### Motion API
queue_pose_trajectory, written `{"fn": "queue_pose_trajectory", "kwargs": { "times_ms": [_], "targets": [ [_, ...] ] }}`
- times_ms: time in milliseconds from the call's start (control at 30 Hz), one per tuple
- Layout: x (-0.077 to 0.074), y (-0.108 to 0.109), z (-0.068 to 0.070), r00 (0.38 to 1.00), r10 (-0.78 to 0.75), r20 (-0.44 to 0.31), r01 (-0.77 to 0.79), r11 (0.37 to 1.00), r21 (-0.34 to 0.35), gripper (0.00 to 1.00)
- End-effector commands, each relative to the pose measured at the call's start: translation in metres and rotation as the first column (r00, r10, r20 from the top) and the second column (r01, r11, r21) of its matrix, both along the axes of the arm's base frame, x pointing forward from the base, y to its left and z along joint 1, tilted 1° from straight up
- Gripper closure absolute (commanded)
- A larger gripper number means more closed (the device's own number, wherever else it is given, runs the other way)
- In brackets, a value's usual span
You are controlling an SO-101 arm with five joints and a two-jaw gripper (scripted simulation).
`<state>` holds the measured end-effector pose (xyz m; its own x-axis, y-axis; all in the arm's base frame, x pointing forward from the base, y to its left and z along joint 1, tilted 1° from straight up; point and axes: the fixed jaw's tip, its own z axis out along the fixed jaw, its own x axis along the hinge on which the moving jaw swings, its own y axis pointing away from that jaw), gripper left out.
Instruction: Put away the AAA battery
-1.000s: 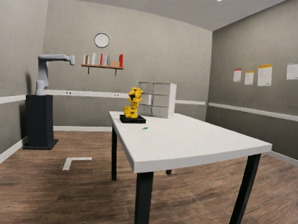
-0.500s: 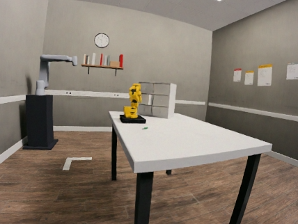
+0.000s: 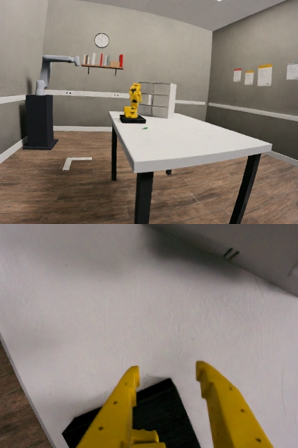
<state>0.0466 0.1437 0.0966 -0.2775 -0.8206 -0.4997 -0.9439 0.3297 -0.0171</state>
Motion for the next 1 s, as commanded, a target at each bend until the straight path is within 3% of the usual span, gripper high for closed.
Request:
{"fn": "queue_pose_trajectory", "kwargs": {
  "times_ms": [0,200,700,767,967],
  "targets": [
    [0.001,-0.001,0.0,1.0,0.003,0.002,-0.003,1.0,-0.009,0.79],
    [0.001,-0.001,0.0,1.0,0.003,0.002,-0.003,1.0,-0.009,0.79],
    [0.015,0.024,0.07,0.998,-0.035,0.054,0.027,0.99,0.141,0.79],
    [0.015,0.024,0.07,0.998,-0.035,0.054,0.027,0.99,0.141,0.79],
    [0.02,0.031,0.095,0.996,-0.052,0.074,0.036,0.979,0.2,0.79]
  ]
}}
